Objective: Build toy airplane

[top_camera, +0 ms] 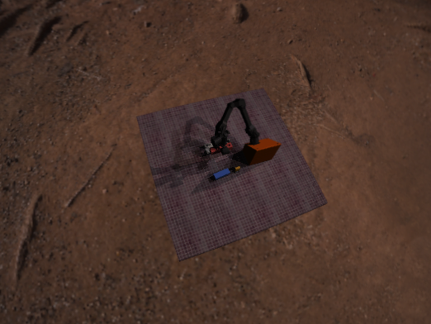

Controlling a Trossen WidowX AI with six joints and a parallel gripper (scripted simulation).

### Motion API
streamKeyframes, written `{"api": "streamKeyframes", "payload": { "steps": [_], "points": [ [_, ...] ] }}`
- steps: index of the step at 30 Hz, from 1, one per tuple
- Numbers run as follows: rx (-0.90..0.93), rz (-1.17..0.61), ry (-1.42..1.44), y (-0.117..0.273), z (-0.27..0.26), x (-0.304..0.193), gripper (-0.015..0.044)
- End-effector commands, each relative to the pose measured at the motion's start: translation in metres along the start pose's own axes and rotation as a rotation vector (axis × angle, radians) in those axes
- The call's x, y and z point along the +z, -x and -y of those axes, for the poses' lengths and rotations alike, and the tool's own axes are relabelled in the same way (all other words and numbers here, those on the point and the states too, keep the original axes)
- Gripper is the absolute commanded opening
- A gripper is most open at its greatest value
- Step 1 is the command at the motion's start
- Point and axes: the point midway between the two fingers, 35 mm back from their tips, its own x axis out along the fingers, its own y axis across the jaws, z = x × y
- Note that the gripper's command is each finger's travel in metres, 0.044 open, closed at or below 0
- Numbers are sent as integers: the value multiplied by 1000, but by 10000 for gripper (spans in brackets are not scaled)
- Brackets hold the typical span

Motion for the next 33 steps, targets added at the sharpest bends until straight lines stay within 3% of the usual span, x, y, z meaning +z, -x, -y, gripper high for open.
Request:
{"api": "streamKeyframes", "payload": {
  "steps": [1,30,33],
  "points": [
    [-4,4,-2,-5,14,-2,0],
    [-49,-3,-30,-33,92,-33,0],
    [-49,-3,-30,-33,92,-33,79]
  ]
}}
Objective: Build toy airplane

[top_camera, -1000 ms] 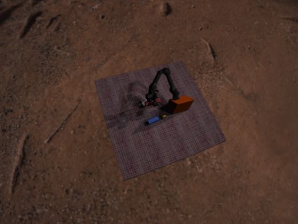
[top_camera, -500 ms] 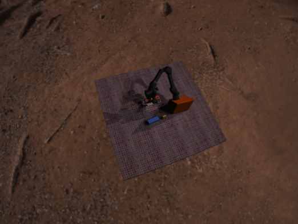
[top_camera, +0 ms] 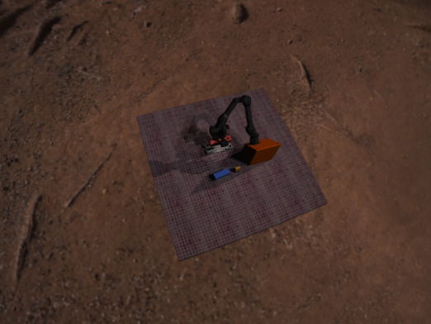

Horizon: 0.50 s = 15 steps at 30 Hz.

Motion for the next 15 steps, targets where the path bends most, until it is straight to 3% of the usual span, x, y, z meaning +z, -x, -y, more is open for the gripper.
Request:
{"api": "streamKeyframes", "payload": {
  "steps": [1,5,15],
  "points": [
    [-5,2,4,-1,3,-1,105],
    [-5,2,4,-1,3,-1,195],
    [-5,2,4,-1,3,-1,195]
  ]
}}
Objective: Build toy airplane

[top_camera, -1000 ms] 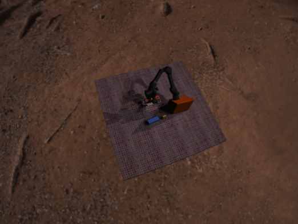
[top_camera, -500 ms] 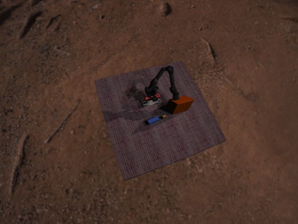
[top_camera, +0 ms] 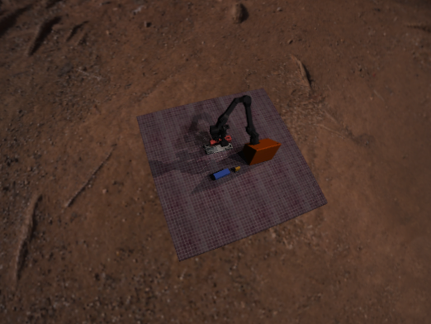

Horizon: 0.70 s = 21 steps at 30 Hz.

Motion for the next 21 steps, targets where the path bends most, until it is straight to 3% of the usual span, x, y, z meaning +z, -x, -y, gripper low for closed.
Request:
{"api": "streamKeyframes", "payload": {
  "steps": [1,21],
  "points": [
    [-4,2,2,0,1,0,195],
    [-3,2,2,-24,1,1,195]
  ]
}}
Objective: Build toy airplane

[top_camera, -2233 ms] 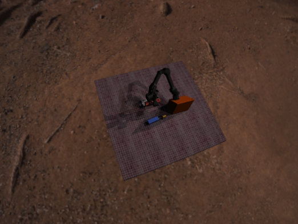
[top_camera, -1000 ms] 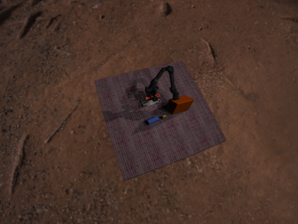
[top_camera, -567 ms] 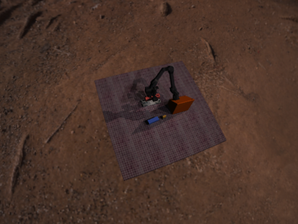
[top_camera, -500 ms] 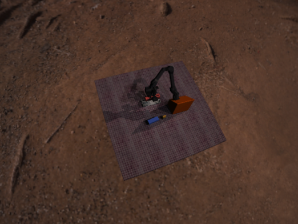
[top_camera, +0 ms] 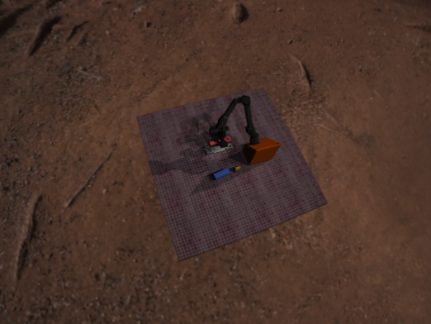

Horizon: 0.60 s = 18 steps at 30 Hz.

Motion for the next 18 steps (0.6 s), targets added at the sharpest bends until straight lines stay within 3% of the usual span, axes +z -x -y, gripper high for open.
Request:
{"api": "streamKeyframes", "payload": {
  "steps": [1,18],
  "points": [
    [2,0,4,-8,-1,0,195],
    [-4,-2,1,-21,1,-1,175]
  ]
}}
